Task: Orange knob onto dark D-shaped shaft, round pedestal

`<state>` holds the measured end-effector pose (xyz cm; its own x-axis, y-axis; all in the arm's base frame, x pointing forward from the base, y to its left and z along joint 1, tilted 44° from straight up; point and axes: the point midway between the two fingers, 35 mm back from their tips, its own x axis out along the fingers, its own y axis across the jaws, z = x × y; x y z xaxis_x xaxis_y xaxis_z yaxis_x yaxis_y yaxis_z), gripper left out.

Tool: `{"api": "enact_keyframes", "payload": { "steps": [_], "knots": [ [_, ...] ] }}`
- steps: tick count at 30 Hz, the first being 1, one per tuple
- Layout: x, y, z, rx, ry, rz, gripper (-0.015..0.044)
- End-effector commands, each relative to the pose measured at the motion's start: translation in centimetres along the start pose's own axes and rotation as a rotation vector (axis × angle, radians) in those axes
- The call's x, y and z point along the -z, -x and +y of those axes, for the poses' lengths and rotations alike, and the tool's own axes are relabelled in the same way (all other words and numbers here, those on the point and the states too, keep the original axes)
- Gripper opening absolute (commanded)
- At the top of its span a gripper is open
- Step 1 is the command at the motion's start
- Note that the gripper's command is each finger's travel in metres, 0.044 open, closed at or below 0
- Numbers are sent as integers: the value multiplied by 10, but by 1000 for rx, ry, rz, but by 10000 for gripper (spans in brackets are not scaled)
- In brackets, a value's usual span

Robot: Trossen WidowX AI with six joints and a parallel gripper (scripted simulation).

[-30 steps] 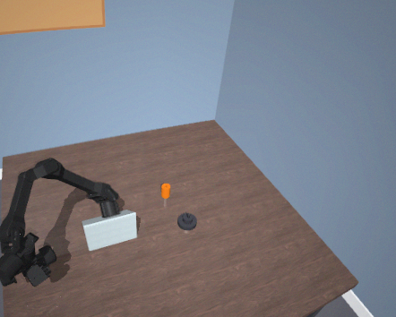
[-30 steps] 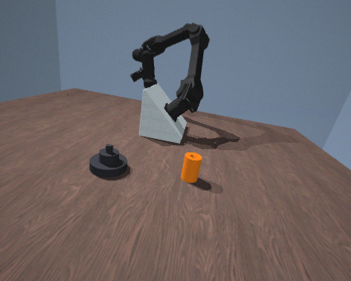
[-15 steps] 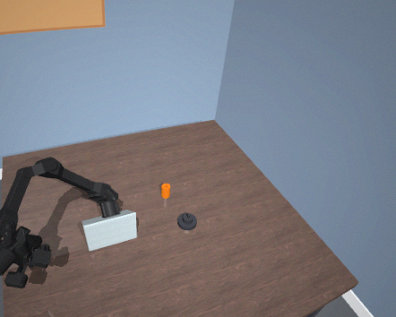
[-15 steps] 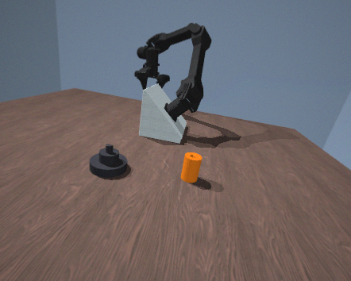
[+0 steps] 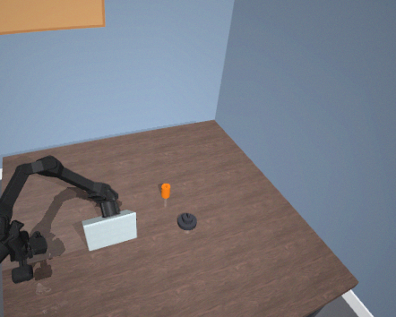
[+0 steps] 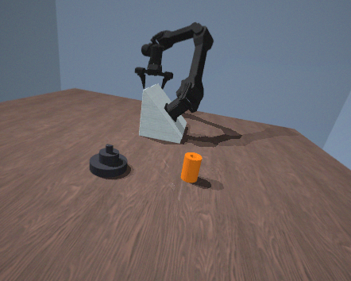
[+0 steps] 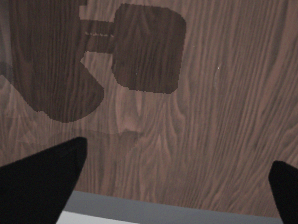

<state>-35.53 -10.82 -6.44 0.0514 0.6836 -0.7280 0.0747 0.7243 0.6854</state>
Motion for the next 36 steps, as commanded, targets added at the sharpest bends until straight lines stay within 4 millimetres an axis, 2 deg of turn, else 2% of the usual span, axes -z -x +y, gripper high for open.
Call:
{"api": "enact_keyframes", "payload": {
  "steps": [1, 5, 7, 10, 15, 20, 24, 28, 32, 36],
  "knots": [
    [-6, 10, -7, 22, 11, 6, 440],
    [-50, 57, -44, 111, -24, 50, 440],
    [-68, 73, -55, 142, -34, 60, 440],
    [-107, 100, -73, 200, -51, 71, 440],
    [-182, 138, -91, 284, -74, 67, 440],
    [-259, 163, -98, 353, -71, 46, 440],
    [-324, 175, -94, 392, -62, 18, 440],
    [-389, 179, -80, 413, -46, -18, 440],
    [-450, 175, -55, 418, -4, -43, 440],
    [-505, 163, -20, 407, 48, -64, 440]
  ]
}}
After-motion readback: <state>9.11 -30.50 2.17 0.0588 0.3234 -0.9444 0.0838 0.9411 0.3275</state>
